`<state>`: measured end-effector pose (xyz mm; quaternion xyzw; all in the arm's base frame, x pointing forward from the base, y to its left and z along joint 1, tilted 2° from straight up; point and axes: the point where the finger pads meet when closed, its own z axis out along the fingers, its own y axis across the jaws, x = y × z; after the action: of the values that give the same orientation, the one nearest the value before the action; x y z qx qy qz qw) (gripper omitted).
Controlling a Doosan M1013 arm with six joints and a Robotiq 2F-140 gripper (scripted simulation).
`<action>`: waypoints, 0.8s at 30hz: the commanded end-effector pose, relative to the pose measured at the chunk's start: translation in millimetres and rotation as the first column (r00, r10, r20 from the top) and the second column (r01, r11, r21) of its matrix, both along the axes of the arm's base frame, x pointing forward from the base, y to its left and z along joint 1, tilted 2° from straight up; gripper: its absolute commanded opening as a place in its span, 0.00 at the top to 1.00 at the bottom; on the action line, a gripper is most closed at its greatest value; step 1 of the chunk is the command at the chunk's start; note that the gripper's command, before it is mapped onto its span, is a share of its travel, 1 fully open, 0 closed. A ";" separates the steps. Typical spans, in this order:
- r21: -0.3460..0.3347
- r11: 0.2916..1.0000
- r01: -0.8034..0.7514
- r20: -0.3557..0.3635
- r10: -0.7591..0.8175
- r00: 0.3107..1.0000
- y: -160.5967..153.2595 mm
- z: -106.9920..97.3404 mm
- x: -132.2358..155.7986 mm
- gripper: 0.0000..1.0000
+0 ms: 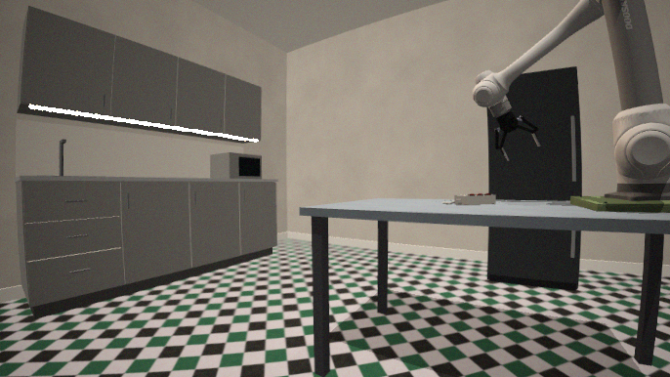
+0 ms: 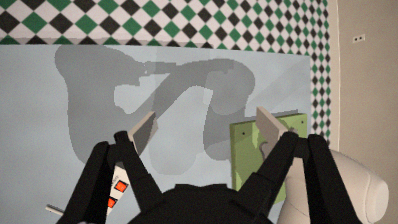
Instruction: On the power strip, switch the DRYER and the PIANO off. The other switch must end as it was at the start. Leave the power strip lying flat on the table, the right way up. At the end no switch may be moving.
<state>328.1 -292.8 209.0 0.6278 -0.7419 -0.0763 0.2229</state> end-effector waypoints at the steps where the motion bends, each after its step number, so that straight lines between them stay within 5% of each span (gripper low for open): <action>1: 0.000 1.000 0.000 0.000 0.000 1.000 0.0 0.0 0.0 0.00; 18: 0.000 1.000 -0.002 0.001 0.002 1.000 0.3 -0.4 0.8 0.00; 22: 0.000 0.989 -0.149 0.089 0.148 0.985 29.3 -29.2 60.4 0.00; 24: 0.000 0.989 -0.149 0.089 0.148 0.985 29.3 -29.2 60.4 0.00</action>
<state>361.4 -276.0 193.4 0.6613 -0.7194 -0.0526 0.2059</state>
